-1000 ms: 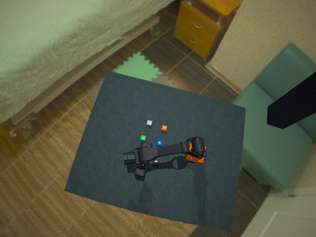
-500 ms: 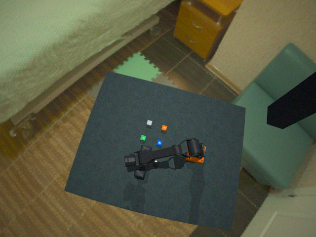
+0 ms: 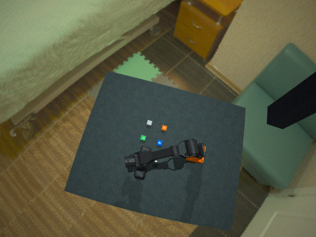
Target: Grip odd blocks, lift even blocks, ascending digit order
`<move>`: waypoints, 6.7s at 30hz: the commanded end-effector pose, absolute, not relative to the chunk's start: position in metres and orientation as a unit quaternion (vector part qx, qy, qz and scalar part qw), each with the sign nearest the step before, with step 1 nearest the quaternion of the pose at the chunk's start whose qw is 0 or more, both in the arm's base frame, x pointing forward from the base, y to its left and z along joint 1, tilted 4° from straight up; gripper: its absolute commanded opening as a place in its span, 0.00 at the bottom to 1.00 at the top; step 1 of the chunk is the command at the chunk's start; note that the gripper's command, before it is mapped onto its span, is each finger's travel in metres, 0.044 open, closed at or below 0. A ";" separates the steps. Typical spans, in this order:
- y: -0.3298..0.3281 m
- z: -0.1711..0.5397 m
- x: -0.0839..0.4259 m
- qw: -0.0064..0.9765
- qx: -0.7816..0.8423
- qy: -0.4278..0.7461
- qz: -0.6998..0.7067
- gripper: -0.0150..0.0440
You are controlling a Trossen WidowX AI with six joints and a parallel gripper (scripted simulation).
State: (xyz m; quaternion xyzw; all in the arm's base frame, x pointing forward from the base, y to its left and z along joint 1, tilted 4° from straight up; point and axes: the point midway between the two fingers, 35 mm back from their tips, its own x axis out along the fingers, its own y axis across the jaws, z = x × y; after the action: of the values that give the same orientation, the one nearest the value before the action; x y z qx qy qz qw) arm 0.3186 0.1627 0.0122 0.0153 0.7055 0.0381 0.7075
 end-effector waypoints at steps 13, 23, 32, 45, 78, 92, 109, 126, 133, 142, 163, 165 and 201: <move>0.163 -0.002 0.317 0.705 0.016 0.708 0.036 0.62; 0.163 -0.002 0.317 0.705 0.016 0.708 0.036 0.46; 0.163 -0.002 0.317 0.705 0.016 0.708 0.036 0.46; 0.163 0.003 0.317 0.705 0.016 0.708 0.036 0.46; 0.163 -0.002 0.317 0.705 0.016 0.708 0.036 0.46; 0.163 -0.002 0.317 0.705 0.016 0.708 0.036 0.81; 0.159 0.075 0.320 0.706 0.016 0.707 0.036 0.75; 0.143 0.114 0.325 0.709 0.015 0.704 0.036 0.46; 0.046 0.107 0.363 0.719 0.007 0.694 0.029 0.46; -0.105 0.100 0.359 0.708 0.005 0.706 0.025 0.46; -0.115 0.018 0.356 0.707 0.006 0.707 0.026 0.93; -0.115 0.016 0.356 0.707 0.006 0.707 0.026 0.93; -0.113 -0.018 0.356 0.707 0.006 0.707 0.026 0.46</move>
State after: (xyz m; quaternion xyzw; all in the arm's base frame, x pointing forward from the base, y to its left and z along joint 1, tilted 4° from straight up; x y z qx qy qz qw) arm 0.3555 -0.1128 -0.0170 0.0052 0.7068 0.0275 0.7069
